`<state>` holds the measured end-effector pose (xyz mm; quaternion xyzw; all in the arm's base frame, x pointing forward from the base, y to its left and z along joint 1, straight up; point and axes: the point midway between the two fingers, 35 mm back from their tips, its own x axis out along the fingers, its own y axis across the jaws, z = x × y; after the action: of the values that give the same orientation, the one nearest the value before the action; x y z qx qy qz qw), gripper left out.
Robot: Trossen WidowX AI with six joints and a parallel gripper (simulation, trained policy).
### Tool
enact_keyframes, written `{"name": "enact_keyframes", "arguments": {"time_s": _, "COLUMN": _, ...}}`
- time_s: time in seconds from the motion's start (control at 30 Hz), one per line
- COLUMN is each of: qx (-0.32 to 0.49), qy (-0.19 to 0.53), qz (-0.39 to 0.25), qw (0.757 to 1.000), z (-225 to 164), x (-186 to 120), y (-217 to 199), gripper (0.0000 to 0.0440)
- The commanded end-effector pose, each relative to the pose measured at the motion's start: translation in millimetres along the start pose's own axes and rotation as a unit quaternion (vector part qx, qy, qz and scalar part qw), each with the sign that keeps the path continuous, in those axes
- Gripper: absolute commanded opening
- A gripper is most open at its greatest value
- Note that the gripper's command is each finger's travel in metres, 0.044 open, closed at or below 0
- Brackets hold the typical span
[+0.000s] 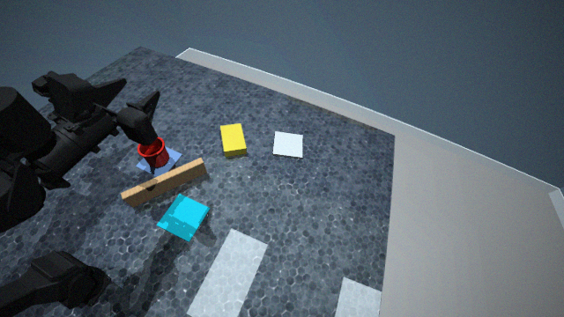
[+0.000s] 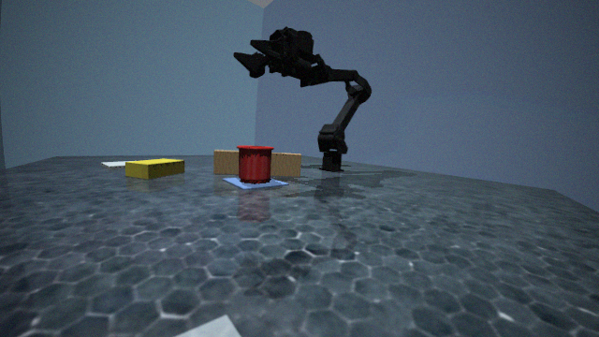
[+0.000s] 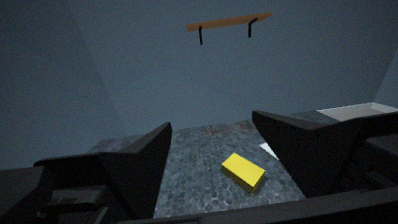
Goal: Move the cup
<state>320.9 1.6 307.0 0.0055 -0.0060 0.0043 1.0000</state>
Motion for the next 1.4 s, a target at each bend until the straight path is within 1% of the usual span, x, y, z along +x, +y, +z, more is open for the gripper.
{"name": "enact_keyframes", "arguments": {"time_s": 0.0, "qx": -0.001, "qy": 0.000, "qz": 0.001, "qw": 1.000, "z": 1.5, "x": 0.5, "y": 0.8, "gripper": 0.0374}}
{"name": "enact_keyframes", "arguments": {"time_s": 0.33, "qx": 0.003, "qy": 0.024, "qz": 0.006, "qw": 1.000, "z": 7.0, "x": 6.2, "y": 5.9, "gripper": 0.0111}}
{"name": "enact_keyframes", "arguments": {"time_s": 0.4, "qx": 0.007, "qy": 0.033, "qz": 0.006, "qw": 0.999, "z": 6.8, "x": 7.8, "y": 6.8, "gripper": 0.0068}}
{"name": "enact_keyframes", "arguments": {"time_s": 0.43, "qx": 0.009, "qy": 0.038, "qz": 0.007, "qw": 0.999, "z": 6.5, "x": 8.8, "y": 7.3, "gripper": 0.0058}}
{"name": "enact_keyframes", "arguments": {"time_s": 0.57, "qx": 0.023, "qy": 0.057, "qz": 0.010, "qw": 0.998, "z": 7.0, "x": 13.0, "y": 10.9, "gripper": 0.0060}}
{"name": "enact_keyframes", "arguments": {"time_s": 0.73, "qx": 0.043, "qy": 0.083, "qz": 0.014, "qw": 0.995, "z": 7.3, "x": 18.2, "y": 15.8, "gripper": 0.0080}}
{"name": "enact_keyframes", "arguments": {"time_s": 0.9, "qx": 0.064, "qy": 0.111, "qz": 0.017, "qw": 0.992, "z": 7.1, "x": 23.1, "y": 21.1, "gripper": 0.0088}}
{"name": "enact_keyframes", "arguments": {"time_s": 1.37, "qx": 0.129, "qy": 0.194, "qz": 0.016, "qw": 0.972, "z": 4.6, "x": 34.3, "y": 36.0, "gripper": 0.0099}}
